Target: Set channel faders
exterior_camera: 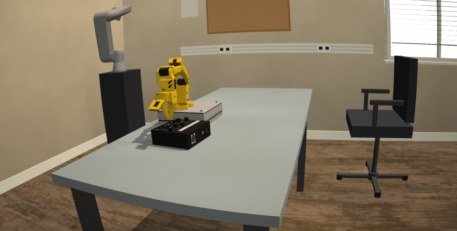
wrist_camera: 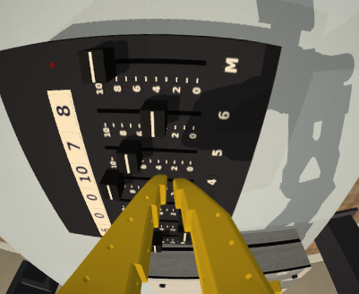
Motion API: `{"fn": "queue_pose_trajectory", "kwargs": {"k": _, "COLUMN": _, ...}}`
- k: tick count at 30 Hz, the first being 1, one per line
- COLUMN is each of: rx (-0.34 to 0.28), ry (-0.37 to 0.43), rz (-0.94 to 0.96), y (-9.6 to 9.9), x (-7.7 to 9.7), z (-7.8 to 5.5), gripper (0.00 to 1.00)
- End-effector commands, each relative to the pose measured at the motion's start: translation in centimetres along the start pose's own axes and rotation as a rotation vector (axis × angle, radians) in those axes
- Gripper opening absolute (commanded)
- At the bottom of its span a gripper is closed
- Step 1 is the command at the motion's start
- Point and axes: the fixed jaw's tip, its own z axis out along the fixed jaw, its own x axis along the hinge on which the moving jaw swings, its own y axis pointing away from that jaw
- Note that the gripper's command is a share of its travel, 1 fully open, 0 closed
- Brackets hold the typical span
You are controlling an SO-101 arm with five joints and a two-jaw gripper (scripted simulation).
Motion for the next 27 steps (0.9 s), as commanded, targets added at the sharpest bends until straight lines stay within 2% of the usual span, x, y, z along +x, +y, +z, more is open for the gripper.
{"fn": "queue_pose_trajectory", "kwargs": {"k": 1, "rx": 0.007, "ry": 0.025, "rz": 0.003, "y": -0.2, "x": 0.2, "z": 0.4, "gripper": 0.0}}
{"fn": "queue_pose_trajectory", "kwargs": {"k": 13, "rx": 0.005, "ry": 0.02, "rz": 0.003, "y": -0.3, "x": 0.1, "z": 0.3, "gripper": 0.0}}
{"fn": "queue_pose_trajectory", "kwargs": {"k": 27, "rx": -0.01, "ry": -0.039, "rz": 0.004, "y": -1.3, "x": -1.3, "z": -1.1, "gripper": 0.0}}
